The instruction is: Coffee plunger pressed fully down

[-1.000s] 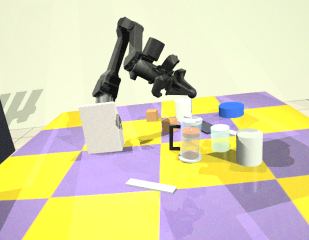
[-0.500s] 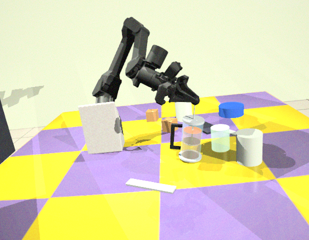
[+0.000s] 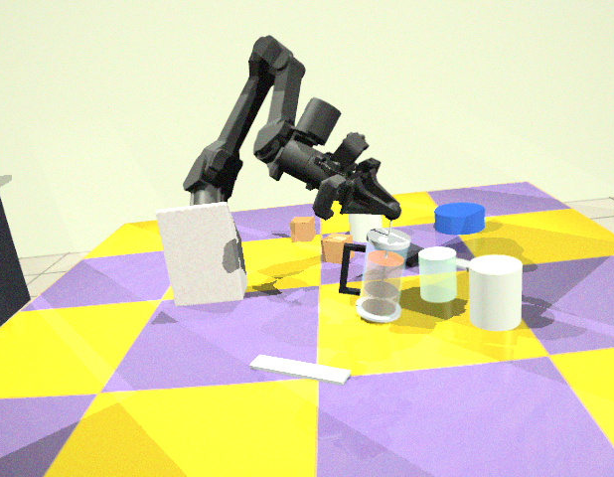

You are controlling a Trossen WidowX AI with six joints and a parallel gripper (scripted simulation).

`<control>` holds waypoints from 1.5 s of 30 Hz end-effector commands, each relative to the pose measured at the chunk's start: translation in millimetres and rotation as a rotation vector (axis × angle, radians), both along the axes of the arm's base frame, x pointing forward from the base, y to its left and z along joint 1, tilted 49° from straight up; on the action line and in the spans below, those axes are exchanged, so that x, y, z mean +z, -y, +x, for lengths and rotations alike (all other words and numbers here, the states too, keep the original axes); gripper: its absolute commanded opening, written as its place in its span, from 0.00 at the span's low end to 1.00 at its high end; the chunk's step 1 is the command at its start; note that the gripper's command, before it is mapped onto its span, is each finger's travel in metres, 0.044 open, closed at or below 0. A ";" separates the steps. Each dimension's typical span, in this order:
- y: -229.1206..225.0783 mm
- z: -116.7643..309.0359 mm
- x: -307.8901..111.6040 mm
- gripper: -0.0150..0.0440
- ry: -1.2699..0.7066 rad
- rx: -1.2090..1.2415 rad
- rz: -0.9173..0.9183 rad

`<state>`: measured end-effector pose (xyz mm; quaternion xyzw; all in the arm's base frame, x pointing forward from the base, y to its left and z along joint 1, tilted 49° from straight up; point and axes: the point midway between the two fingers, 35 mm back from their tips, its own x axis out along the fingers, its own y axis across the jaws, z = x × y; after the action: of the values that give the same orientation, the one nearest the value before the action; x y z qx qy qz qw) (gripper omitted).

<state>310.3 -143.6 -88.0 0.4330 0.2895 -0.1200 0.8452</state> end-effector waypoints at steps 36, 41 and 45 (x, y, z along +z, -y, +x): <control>-8.9 7.5 -14.0 0.45 -0.030 0.028 0.046; -8.5 8.7 -14.5 0.45 -0.030 0.028 0.046; -8.2 9.6 -14.8 0.45 -0.030 0.028 0.046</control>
<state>320.1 -140.6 -98.4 0.4406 0.3030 -0.1127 0.8375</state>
